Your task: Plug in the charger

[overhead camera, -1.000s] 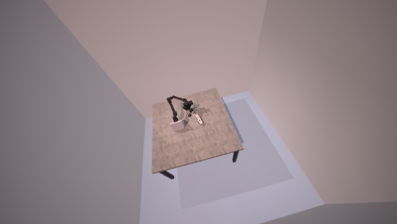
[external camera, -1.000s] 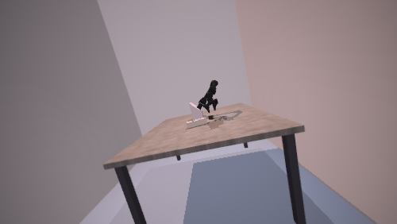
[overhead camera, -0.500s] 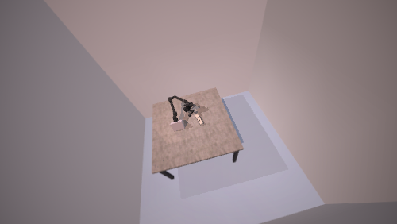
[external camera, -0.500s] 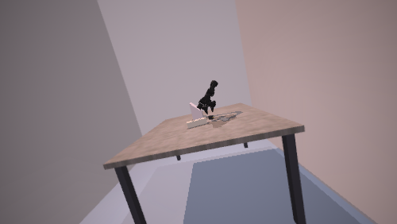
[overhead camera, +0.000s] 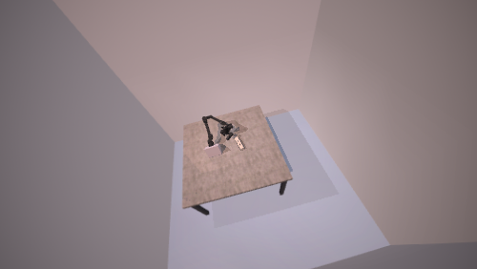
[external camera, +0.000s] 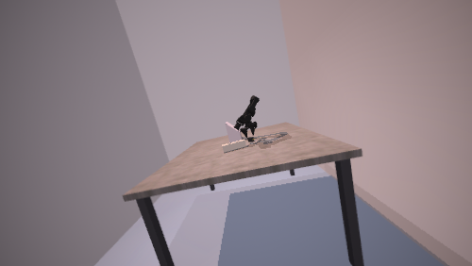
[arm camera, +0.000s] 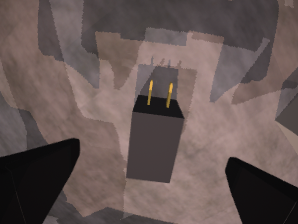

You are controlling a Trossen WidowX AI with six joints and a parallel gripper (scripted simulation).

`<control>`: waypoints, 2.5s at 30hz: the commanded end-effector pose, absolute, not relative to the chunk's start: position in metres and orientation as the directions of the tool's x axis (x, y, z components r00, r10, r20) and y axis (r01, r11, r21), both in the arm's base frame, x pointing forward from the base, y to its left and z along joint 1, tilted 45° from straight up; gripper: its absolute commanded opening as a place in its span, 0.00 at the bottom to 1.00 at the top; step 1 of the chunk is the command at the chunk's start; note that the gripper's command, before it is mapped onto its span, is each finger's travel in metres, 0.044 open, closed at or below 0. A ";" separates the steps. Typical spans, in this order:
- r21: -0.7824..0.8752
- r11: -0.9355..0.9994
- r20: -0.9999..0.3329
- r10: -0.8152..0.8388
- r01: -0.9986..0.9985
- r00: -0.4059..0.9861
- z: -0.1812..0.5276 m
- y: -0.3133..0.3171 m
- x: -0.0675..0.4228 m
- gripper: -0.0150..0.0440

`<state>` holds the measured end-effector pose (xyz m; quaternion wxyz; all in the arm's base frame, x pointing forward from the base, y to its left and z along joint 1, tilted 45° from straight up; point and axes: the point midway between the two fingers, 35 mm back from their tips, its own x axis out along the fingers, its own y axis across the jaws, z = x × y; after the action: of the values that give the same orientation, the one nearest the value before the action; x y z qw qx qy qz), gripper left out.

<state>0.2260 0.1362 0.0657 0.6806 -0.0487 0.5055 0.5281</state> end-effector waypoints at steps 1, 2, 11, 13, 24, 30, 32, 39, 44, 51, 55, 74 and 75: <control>0.476 0.439 -0.742 0.665 -0.762 -0.081 0.058 0.140 0.224 1.00; 0.476 0.439 -0.742 0.665 -0.762 -0.081 0.057 0.142 0.224 1.00; 0.477 0.439 -0.742 0.666 -0.761 -0.081 0.046 0.152 0.224 1.00; 0.477 0.439 -0.742 0.666 -0.761 -0.081 0.044 0.154 0.223 1.00; 0.478 0.438 -0.740 0.668 -0.761 -0.081 0.036 0.163 0.222 1.00; 0.473 0.435 -0.737 0.672 -0.766 -0.074 0.040 0.163 0.223 0.82; 0.473 0.435 -0.737 0.672 -0.766 -0.074 0.040 0.163 0.223 0.73; 0.473 0.435 -0.737 0.672 -0.766 -0.074 0.040 0.163 0.223 0.45; 0.473 0.435 -0.737 0.672 -0.766 -0.074 0.040 0.162 0.223 0.37; 0.473 0.438 -0.741 0.667 -0.765 -0.076 0.052 0.147 0.224 0.25; 0.474 0.439 -0.743 0.665 -0.763 -0.078 0.061 0.135 0.224 0.25; 0.513 0.484 -0.742 0.665 -0.710 -0.083 0.055 0.109 0.230 0.25; 0.516 0.488 -0.742 0.665 -0.704 -0.083 0.053 0.108 0.230 0.25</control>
<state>0.2283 0.1112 0.0597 0.6787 -0.0294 0.5254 0.5124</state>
